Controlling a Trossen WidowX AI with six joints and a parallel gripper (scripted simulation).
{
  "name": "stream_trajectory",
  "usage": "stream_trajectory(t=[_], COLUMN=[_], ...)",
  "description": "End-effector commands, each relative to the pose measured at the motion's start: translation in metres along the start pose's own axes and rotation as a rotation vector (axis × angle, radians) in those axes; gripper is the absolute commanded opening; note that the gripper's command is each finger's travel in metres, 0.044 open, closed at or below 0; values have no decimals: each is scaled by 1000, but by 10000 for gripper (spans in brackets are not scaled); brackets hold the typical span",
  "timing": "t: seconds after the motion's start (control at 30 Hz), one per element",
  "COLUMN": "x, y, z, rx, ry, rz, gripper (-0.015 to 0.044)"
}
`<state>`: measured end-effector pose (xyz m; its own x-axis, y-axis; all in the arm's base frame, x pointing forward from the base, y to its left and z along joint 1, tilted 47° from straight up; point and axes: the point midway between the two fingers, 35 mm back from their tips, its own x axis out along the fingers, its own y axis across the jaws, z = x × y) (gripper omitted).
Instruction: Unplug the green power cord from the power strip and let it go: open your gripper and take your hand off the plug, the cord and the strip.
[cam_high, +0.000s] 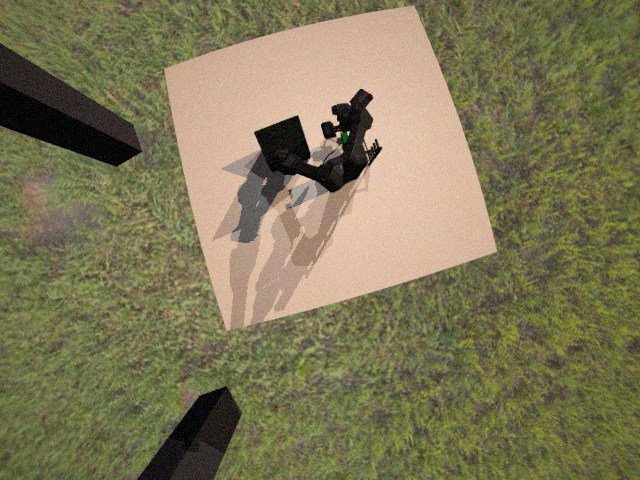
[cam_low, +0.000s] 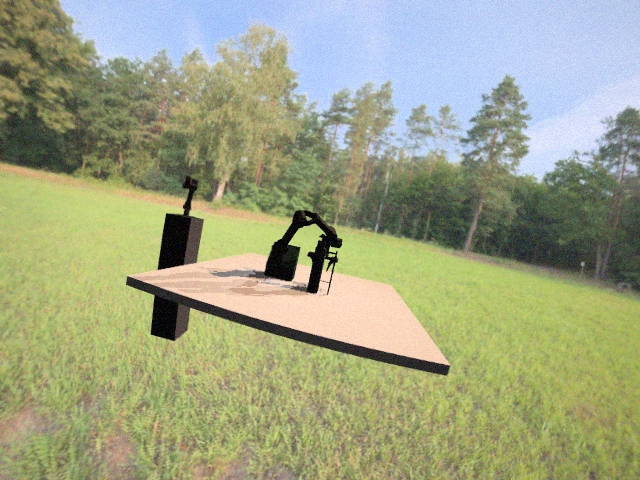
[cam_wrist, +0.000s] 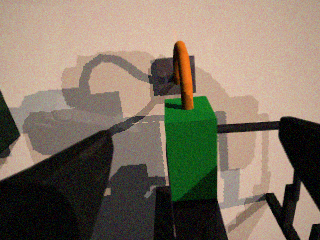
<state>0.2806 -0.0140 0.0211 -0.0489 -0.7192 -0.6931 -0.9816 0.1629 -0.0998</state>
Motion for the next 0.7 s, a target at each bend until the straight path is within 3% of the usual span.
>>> stream_trajectory(t=[0.0, 0.1, 0.67], x=[-6, -10, -10], y=[0, 2, 2], z=[31, 52, 52], rx=[-6, -5, -5], ry=[-6, -5, -5], rz=[2, 3, 3], gripper=[440, 440, 440])
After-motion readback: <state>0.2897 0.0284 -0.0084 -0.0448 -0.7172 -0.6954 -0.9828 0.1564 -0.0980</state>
